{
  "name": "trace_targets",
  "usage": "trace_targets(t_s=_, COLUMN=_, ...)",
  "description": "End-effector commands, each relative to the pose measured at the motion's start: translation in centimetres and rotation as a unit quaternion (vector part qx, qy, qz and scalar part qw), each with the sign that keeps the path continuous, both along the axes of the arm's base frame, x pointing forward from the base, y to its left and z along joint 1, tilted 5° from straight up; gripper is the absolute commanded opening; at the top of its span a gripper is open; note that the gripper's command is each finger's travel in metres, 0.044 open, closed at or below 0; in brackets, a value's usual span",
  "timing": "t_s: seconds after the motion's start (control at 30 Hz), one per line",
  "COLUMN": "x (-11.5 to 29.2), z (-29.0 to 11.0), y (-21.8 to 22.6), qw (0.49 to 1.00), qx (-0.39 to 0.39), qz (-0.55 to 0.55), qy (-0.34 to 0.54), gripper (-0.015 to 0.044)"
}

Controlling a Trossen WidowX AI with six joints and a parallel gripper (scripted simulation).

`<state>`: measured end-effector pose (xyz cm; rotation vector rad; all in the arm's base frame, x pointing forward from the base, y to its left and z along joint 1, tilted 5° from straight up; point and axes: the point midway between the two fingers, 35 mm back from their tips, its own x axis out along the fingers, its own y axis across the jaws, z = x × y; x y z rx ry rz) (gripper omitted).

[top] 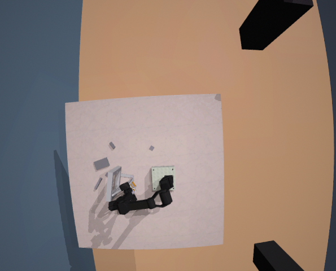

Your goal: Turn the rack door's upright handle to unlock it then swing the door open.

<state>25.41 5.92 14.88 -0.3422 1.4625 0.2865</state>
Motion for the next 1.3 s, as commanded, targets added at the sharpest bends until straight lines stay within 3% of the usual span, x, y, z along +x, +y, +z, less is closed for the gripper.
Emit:
trace_targets(t_s=0.0, x=0.0, z=0.0, y=0.5, qw=0.999, qx=-0.001, qz=-0.038, qy=-0.005, gripper=0.0017)
trace_targets(t_s=1.27, x=0.9, z=-0.1, y=8.0, qw=0.953, qx=0.027, qz=-0.303, qy=-0.009, gripper=0.0017)
